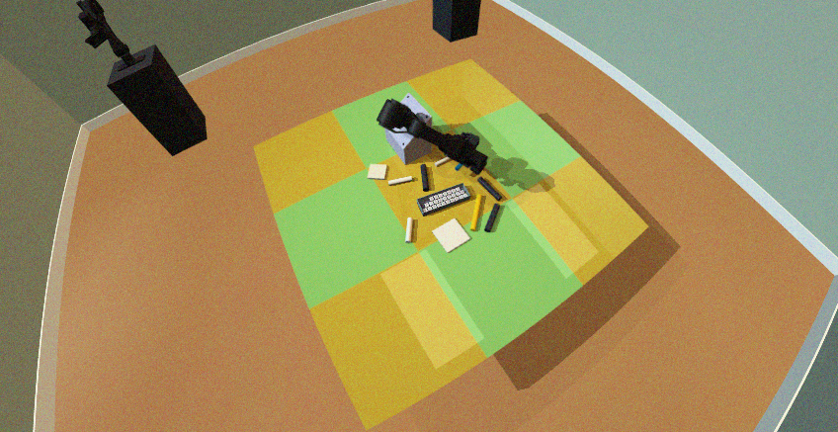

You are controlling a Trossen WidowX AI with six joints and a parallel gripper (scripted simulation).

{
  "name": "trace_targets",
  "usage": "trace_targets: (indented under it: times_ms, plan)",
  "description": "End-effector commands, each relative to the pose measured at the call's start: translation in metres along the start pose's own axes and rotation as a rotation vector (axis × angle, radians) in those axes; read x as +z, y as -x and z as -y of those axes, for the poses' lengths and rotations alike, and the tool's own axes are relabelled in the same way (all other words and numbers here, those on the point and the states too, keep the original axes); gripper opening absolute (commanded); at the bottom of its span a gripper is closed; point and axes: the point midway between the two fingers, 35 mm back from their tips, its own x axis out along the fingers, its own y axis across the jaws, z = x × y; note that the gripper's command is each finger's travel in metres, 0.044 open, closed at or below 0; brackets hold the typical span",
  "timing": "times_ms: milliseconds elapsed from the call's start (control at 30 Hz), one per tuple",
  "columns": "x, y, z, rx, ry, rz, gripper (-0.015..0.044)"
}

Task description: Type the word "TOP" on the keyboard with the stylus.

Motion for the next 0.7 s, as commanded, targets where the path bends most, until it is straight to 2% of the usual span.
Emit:
trace_targets:
  times_ms: [0,667]
  plan:
    - [-0.005,0.006,0.005,0.007,-0.153,0.028,0.0000]
    - [-0.038,0.041,0.019,0.113,-0.999,0.130,0.0000]
